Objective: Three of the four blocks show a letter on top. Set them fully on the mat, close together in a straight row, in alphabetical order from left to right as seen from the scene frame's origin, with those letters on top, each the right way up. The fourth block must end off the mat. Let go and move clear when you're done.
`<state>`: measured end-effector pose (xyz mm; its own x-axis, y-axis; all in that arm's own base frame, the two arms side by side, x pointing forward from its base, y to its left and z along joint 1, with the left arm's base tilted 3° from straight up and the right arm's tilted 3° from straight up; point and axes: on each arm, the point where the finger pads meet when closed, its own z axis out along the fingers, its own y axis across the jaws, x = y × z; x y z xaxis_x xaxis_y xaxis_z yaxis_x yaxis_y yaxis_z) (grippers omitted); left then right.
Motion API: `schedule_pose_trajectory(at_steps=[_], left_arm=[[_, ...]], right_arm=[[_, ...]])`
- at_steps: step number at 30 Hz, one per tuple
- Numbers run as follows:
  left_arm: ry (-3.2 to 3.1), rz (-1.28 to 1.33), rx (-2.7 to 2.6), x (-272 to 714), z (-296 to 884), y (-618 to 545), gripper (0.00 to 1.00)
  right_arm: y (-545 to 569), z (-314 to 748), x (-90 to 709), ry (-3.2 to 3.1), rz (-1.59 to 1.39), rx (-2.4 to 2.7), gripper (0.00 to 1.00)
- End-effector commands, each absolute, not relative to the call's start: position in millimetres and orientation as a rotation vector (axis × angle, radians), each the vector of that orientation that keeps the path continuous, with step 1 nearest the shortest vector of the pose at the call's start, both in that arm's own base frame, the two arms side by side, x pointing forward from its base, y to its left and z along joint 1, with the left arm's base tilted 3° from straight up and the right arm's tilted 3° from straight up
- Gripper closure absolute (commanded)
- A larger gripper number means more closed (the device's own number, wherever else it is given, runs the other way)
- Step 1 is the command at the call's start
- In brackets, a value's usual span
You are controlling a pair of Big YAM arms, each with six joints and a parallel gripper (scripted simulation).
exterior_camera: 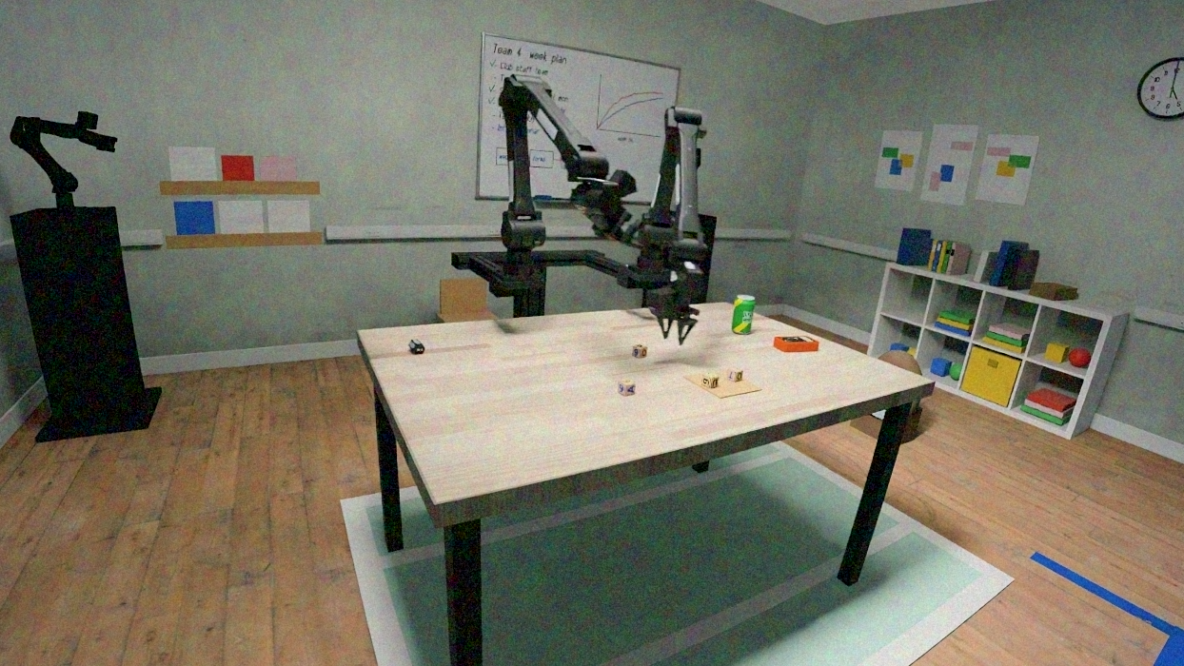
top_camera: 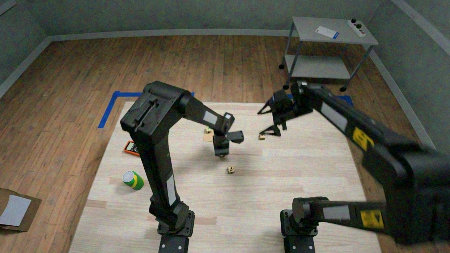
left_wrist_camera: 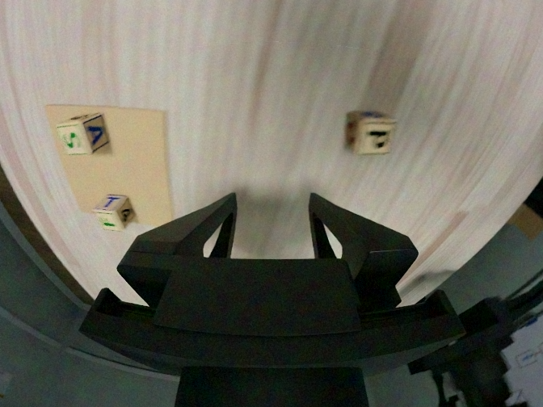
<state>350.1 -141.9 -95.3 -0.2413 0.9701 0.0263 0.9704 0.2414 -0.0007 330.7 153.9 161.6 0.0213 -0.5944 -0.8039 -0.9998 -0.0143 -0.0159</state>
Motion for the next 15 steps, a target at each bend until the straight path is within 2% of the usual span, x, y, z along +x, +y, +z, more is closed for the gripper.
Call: schedule_pose_trajectory(at_steps=[1, 8, 15], left_arm=[[-2.600, -0.070, -1.851, 318, -90, -179, 0.46], [-2.547, -0.064, -1.855, 277, -113, -191, 0.46], [-2.539, -0.066, -1.904, 287, -115, -202, 0.46]], right_arm=[[141, 165, 280, 1.668, 0.759, -1.691, 0.00], [136, 152, 253, 1.684, 0.719, -1.715, 0.00], [136, 155, 261, 1.682, 0.714, -1.717, 0.00]])
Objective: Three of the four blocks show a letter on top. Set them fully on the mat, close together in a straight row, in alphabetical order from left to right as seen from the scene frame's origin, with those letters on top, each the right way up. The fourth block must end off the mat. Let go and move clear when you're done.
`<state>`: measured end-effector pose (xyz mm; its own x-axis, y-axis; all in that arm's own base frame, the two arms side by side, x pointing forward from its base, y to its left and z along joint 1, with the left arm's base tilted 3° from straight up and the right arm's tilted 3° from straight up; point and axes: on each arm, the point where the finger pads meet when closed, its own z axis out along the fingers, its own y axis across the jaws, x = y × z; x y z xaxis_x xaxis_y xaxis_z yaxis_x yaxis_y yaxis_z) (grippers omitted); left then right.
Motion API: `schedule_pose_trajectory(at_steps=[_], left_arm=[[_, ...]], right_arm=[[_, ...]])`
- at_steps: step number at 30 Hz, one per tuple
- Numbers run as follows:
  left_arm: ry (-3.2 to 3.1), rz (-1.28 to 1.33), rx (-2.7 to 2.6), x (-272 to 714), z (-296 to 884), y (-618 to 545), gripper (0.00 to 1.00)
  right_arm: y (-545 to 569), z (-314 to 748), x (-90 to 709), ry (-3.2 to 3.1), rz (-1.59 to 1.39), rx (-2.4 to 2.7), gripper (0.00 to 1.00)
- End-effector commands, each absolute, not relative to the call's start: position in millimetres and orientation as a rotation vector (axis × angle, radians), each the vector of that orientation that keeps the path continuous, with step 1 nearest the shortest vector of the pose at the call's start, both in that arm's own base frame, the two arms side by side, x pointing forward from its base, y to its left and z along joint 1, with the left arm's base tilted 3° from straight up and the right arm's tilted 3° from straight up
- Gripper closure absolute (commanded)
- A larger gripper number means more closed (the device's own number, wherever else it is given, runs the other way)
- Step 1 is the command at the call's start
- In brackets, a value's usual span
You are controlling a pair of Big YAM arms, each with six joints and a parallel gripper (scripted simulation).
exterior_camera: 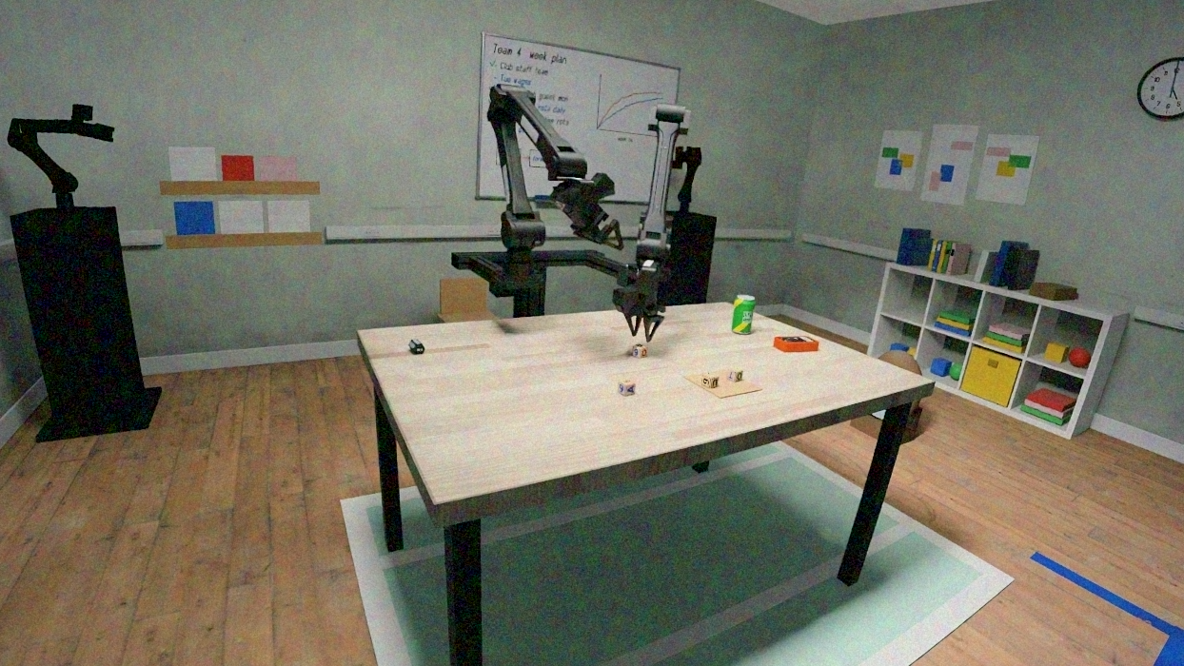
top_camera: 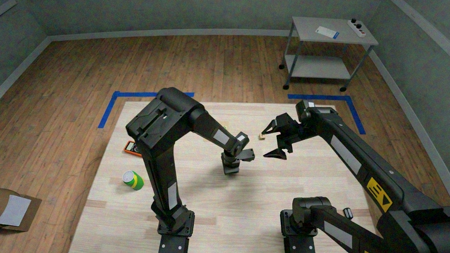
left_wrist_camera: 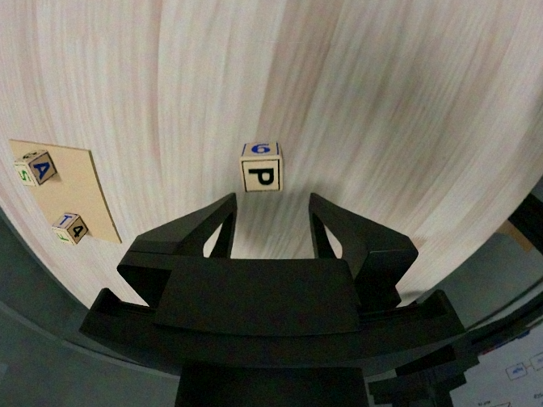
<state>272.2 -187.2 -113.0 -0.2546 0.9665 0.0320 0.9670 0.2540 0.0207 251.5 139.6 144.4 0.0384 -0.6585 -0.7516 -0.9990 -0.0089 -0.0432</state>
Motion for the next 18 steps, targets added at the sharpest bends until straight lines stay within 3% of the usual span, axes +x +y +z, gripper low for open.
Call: schedule_pose_trajectory(at_steps=[1, 12, 18], left_arm=[[-2.545, -0.066, -1.907, 290, -119, -204, 0.46], [-2.560, -0.061, -1.885, 296, -143, -205, 0.51], [-2.575, -0.062, -1.886, 294, -134, -201, 0.64]], right_arm=[[136, 155, 261, 1.682, 0.714, -1.717, 0.00], [136, 156, 261, 1.681, 0.715, -1.716, 0.00], [136, 156, 261, 1.681, 0.715, -1.716, 0.00]])
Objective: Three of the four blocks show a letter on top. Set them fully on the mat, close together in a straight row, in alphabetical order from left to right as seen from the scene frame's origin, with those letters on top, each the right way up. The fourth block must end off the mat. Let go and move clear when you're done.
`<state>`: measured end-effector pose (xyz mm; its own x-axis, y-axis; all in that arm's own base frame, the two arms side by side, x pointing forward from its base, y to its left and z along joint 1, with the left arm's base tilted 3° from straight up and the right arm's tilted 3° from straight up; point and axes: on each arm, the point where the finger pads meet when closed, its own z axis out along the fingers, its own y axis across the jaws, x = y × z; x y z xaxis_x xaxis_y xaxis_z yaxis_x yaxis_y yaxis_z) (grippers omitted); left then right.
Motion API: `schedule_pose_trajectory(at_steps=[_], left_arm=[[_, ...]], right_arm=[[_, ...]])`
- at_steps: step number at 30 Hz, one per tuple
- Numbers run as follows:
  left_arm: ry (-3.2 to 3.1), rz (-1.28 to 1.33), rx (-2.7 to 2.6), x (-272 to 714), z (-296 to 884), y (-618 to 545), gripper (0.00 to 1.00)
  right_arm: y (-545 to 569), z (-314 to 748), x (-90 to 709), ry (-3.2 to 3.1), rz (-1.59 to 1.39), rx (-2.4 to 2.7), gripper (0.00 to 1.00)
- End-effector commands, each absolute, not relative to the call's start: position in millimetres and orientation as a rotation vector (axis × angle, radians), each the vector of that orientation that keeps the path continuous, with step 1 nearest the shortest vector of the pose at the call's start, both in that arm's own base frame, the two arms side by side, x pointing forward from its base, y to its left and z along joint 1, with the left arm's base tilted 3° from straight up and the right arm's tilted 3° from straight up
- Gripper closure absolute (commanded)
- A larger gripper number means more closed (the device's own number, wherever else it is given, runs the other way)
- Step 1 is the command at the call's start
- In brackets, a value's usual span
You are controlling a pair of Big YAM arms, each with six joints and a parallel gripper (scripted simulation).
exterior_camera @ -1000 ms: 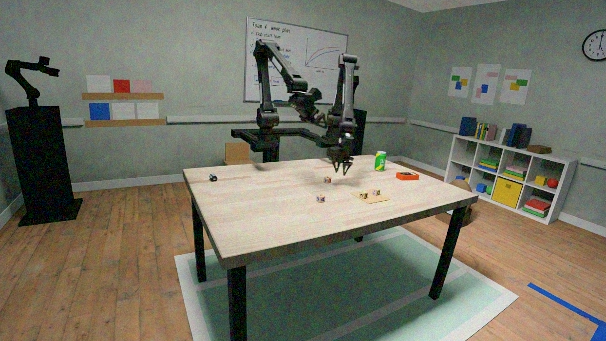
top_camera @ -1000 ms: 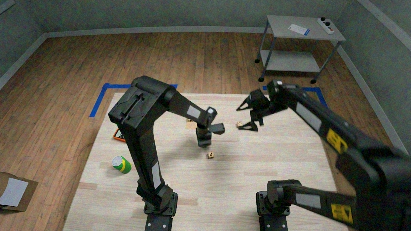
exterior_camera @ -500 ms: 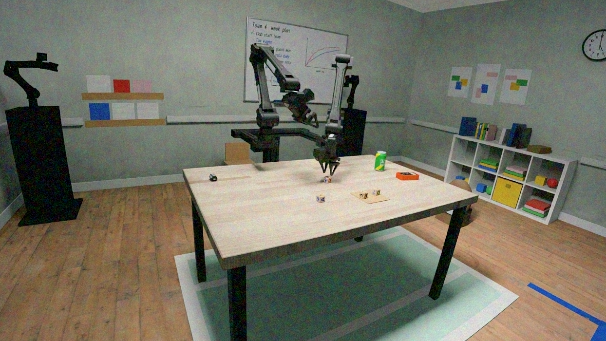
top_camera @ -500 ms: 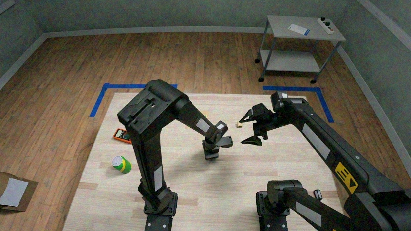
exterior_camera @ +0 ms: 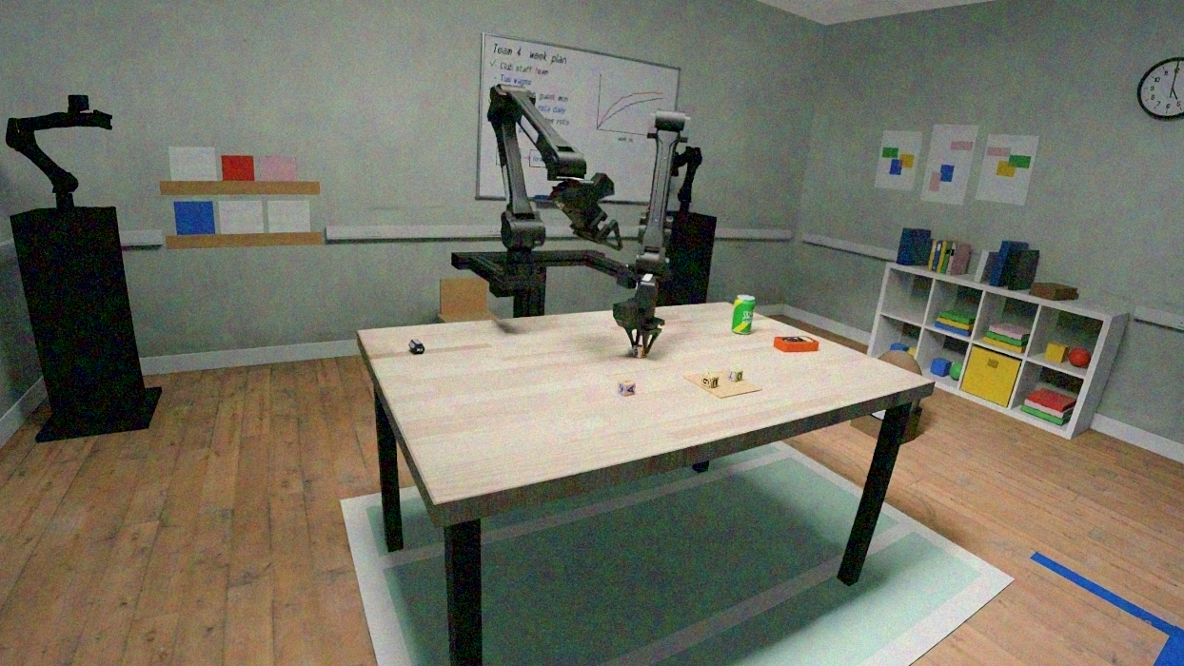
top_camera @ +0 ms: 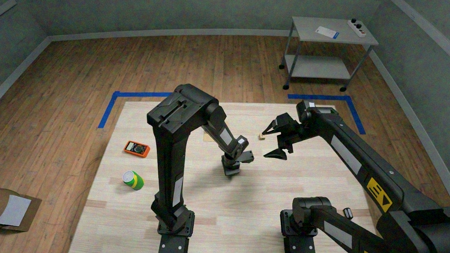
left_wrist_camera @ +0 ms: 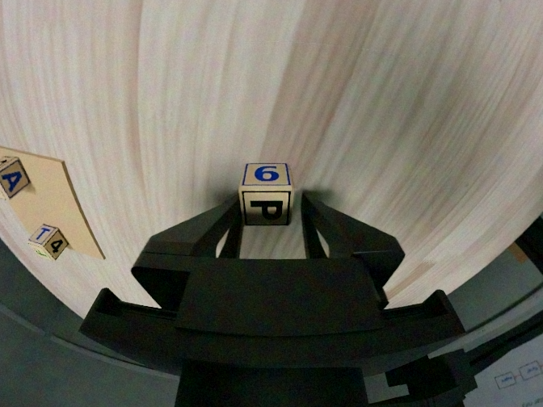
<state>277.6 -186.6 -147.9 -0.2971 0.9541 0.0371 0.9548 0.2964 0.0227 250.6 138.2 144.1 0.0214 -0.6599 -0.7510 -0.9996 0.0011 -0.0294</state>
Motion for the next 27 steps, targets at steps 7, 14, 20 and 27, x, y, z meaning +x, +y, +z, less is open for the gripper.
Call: schedule_pose_trajectory(at_steps=[7, 14, 20, 27], left_arm=[[-2.555, -0.061, -1.880, 289, -140, -197, 0.79], [-2.562, -0.061, -1.882, 288, -127, -198, 0.75], [-2.566, -0.063, -1.895, 305, -87, -194, 0.75], [-2.569, -0.066, -1.902, 340, -70, -183, 0.75]], right_arm=[[139, 156, 259, 1.674, 0.723, -1.724, 0.00], [139, 156, 259, 1.674, 0.723, -1.724, 0.00], [139, 156, 259, 1.674, 0.723, -1.724, 0.00], [140, 147, 268, 1.730, 0.740, -1.665, 0.00]])
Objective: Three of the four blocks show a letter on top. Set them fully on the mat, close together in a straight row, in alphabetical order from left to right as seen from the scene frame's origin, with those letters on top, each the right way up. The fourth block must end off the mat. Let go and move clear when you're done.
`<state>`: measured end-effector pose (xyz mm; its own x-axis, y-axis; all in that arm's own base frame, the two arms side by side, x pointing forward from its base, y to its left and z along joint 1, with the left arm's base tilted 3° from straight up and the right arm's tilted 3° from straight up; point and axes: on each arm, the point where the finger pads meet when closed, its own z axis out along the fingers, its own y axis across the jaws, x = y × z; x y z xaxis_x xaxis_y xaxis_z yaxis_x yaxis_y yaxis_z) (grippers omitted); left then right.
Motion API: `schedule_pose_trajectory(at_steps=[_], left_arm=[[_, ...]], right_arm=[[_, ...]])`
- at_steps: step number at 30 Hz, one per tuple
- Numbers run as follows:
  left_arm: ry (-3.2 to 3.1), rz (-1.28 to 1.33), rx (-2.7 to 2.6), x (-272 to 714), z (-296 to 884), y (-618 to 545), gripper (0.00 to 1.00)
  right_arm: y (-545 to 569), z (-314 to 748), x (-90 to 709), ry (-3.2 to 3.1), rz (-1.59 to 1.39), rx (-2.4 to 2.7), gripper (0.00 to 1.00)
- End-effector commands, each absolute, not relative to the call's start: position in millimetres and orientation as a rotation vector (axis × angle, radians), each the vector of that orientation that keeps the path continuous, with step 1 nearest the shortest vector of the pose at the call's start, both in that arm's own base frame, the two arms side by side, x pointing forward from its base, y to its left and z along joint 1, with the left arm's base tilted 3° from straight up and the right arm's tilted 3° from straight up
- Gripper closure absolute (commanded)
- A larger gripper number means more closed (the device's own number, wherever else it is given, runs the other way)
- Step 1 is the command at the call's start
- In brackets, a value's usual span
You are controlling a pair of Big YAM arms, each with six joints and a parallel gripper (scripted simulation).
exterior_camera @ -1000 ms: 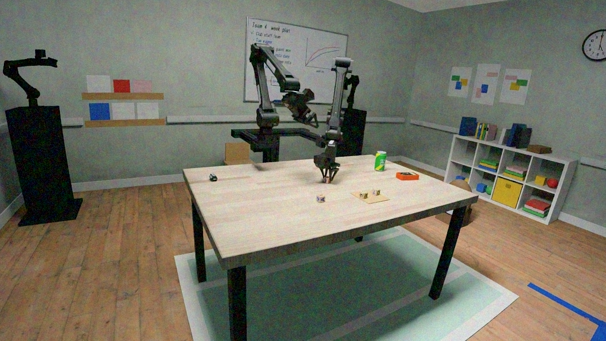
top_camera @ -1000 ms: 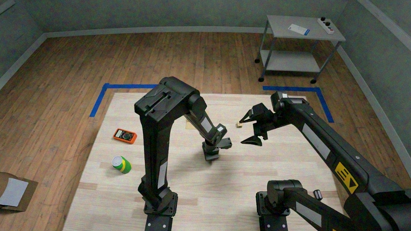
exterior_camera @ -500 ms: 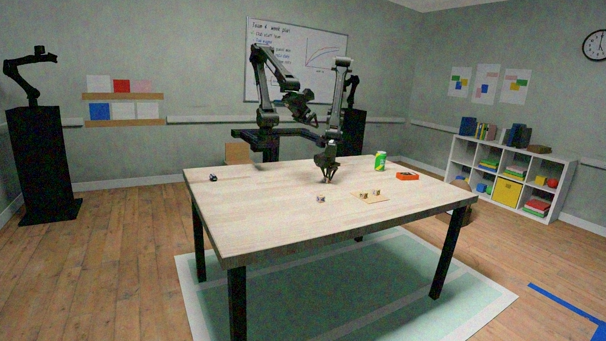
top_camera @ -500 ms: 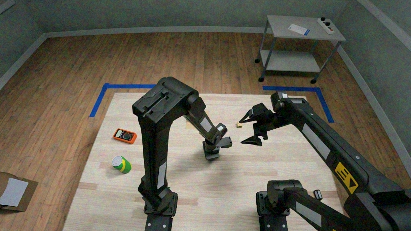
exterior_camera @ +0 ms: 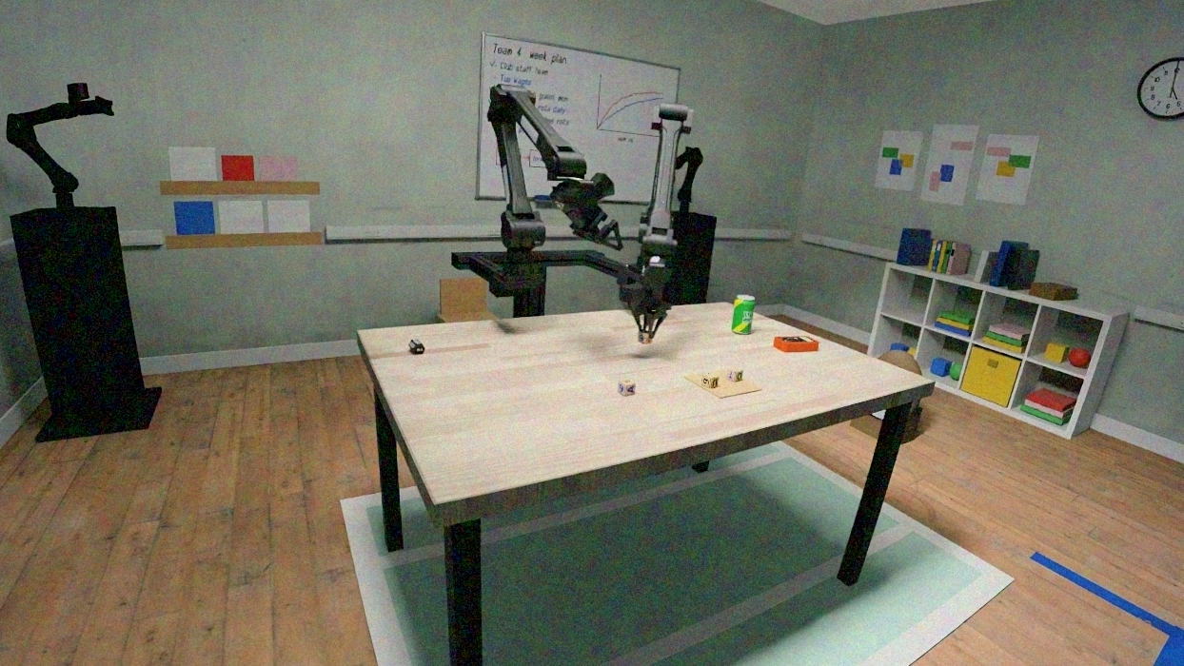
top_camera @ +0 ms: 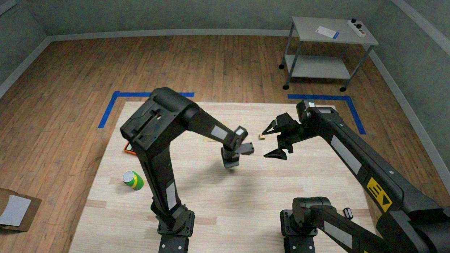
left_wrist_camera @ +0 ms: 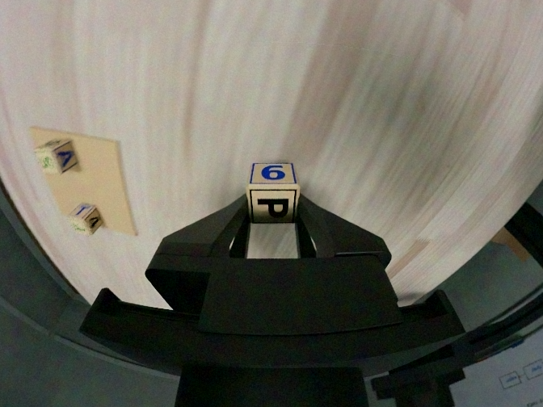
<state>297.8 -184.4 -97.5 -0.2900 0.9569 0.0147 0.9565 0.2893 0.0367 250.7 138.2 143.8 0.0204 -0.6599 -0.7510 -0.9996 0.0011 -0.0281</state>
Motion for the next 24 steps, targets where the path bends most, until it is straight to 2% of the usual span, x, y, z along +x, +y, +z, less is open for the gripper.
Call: schedule_pose_trajectory(at_steps=[1, 9, 24], left_arm=[[2.480, 0.064, 1.836, 340, -70, -183, 0.75], [2.831, 0.046, 1.287, 355, -70, -171, 0.75], [3.062, 0.029, 0.497, 392, -68, -156, 0.75]], right_arm=[[140, 147, 268, 1.730, 0.740, -1.665, 0.00], [144, 119, 301, 1.758, 0.724, -1.544, 0.00], [150, 96, 344, 1.740, 0.697, -1.409, 0.00]])
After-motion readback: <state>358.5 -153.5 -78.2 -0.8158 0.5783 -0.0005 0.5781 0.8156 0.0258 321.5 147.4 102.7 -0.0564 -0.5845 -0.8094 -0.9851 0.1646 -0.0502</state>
